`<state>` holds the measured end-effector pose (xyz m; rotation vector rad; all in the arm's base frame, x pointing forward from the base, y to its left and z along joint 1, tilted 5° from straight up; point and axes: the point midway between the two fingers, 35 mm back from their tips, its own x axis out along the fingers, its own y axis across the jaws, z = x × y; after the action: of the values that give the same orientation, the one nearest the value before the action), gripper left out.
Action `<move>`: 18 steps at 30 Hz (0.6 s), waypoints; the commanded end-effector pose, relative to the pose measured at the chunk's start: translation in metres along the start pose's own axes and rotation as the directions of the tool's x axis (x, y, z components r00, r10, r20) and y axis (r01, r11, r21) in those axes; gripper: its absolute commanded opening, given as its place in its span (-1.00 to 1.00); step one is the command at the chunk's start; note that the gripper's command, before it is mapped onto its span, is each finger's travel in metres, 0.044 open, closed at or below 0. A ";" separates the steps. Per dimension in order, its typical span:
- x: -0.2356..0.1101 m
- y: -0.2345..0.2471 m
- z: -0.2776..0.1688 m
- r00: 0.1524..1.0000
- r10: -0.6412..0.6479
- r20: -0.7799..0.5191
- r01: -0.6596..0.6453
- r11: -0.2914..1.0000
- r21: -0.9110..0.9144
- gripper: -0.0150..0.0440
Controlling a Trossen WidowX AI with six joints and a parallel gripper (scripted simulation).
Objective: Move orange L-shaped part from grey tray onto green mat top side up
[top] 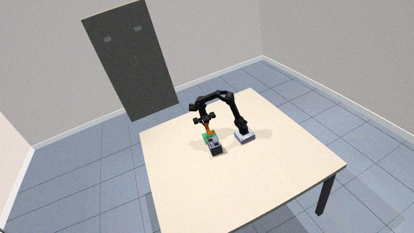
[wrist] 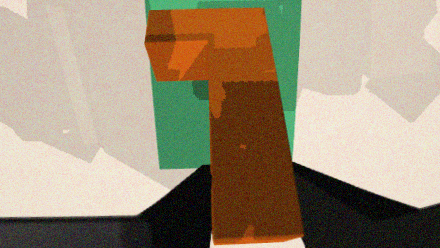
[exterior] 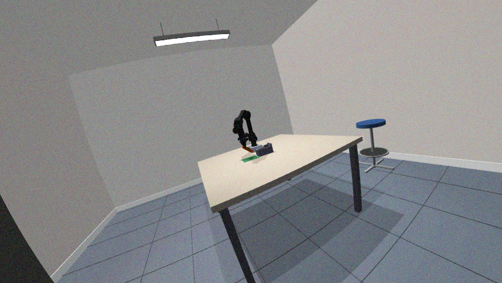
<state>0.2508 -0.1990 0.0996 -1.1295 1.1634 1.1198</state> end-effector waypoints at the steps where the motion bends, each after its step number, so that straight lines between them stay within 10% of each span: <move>1: 0.007 0.001 0.001 1.000 0.005 0.002 -0.005 1.000 0.004 -0.49; 18: 0.033 0.002 0.001 1.000 0.005 0.002 -0.005 1.000 0.004 -0.49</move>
<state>0.2526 -0.1975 0.0720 -1.1298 1.1632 1.1194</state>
